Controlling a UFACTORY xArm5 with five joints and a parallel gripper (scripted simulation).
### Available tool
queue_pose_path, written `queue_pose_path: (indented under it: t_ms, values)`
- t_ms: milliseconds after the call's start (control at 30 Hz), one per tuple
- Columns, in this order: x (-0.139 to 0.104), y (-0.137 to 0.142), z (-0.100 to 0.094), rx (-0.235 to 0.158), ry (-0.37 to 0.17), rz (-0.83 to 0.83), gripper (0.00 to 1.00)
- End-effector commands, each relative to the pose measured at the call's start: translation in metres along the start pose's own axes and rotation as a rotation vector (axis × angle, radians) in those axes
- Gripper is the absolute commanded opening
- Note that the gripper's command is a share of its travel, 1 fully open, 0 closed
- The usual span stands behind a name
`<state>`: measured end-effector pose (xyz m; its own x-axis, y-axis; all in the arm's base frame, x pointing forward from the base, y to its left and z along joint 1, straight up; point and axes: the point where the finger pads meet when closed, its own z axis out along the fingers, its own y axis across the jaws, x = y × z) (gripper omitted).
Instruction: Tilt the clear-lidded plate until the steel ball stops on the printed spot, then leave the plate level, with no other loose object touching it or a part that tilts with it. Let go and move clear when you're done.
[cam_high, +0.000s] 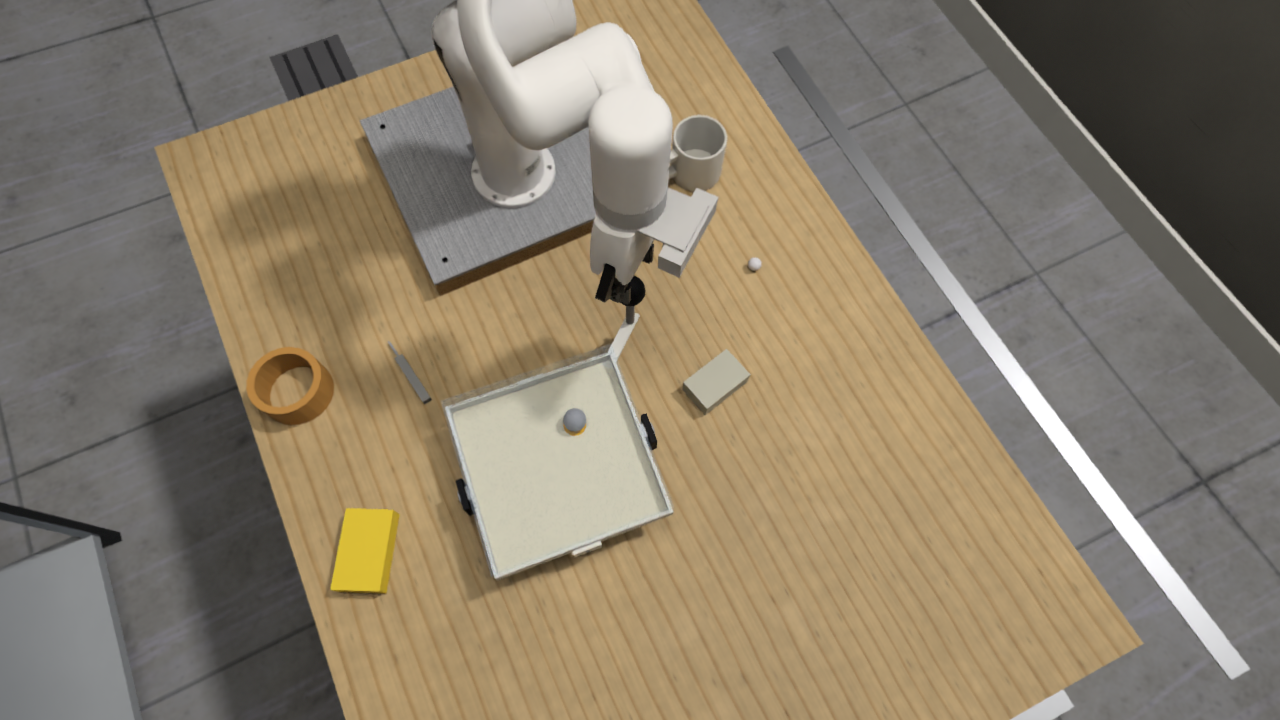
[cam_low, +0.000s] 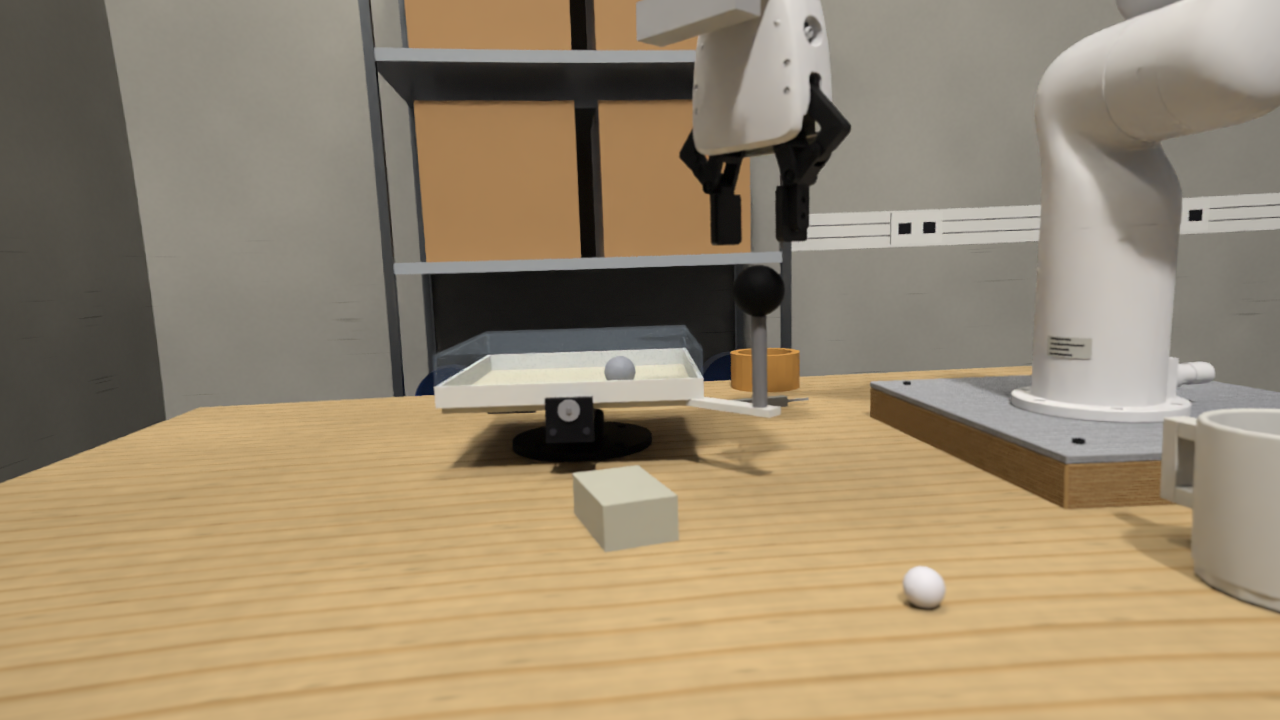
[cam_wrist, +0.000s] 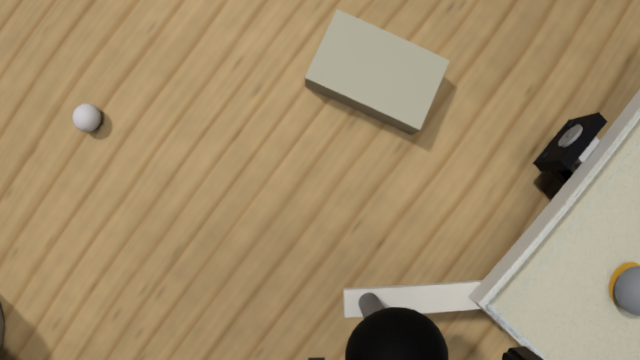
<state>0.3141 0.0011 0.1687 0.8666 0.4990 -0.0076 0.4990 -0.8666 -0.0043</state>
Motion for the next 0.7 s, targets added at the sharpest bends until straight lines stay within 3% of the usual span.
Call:
queue_pose_path:
  t_ms: [0, 333, 367, 667]
  values:
    - [0.0008, 0.0005, -0.0049, -0.002, 0.003, 0.000, 0.62]
    - [0.0008, 0.0005, -0.0061, -0.002, 0.003, 0.000, 0.62]
    - [0.0008, 0.0005, -0.0061, -0.002, 0.003, 0.000, 1.00]
    - [0.0008, 0.0005, -0.0061, -0.002, 0.003, 0.000, 1.00]
